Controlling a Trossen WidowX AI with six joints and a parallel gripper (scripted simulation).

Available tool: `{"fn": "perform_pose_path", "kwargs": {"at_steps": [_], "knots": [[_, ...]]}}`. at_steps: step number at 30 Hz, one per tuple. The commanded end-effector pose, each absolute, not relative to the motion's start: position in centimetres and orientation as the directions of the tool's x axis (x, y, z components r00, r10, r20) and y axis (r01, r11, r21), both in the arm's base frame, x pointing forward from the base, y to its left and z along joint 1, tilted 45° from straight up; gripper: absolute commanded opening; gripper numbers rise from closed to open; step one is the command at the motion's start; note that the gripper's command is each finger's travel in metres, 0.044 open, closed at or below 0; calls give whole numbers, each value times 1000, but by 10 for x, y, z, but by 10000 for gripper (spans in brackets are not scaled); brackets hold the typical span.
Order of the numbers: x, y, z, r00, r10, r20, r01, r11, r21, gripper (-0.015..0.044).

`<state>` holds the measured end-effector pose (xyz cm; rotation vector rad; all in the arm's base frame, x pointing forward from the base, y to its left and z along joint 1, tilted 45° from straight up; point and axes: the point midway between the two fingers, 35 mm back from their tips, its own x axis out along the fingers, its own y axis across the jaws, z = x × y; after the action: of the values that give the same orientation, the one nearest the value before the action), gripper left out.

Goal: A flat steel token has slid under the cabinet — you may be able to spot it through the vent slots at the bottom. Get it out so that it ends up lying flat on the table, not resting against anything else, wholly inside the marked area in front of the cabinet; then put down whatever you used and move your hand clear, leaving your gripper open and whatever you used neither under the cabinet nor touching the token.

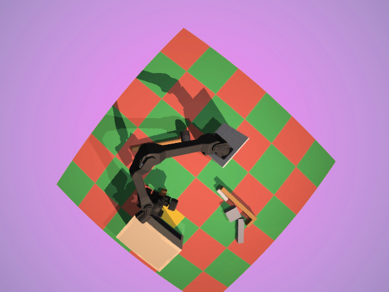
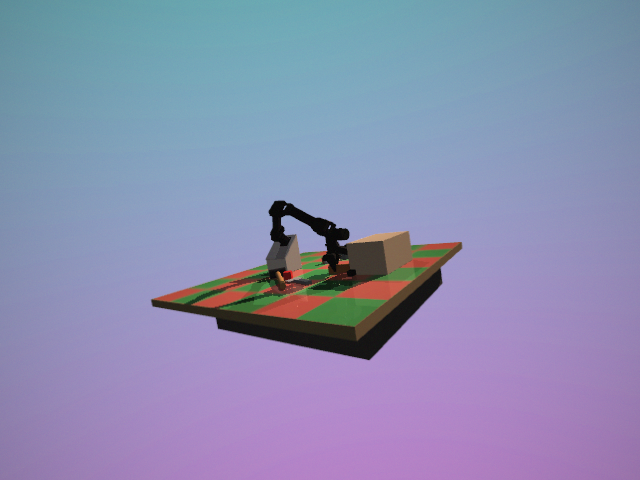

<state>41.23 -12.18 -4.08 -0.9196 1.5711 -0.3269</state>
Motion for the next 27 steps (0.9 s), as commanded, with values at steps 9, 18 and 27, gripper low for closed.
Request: {"fn": "perform_pose_path", "kwargs": {"at_steps": [9,18,27], "knots": [[427,-119,-42,51,-705,-707,-356,649,-673,0],[426,-115,-47,51,-705,-707,-356,649,-673,0],[422,-109,-54,50,-705,-707,-356,649,-672,0]]}}
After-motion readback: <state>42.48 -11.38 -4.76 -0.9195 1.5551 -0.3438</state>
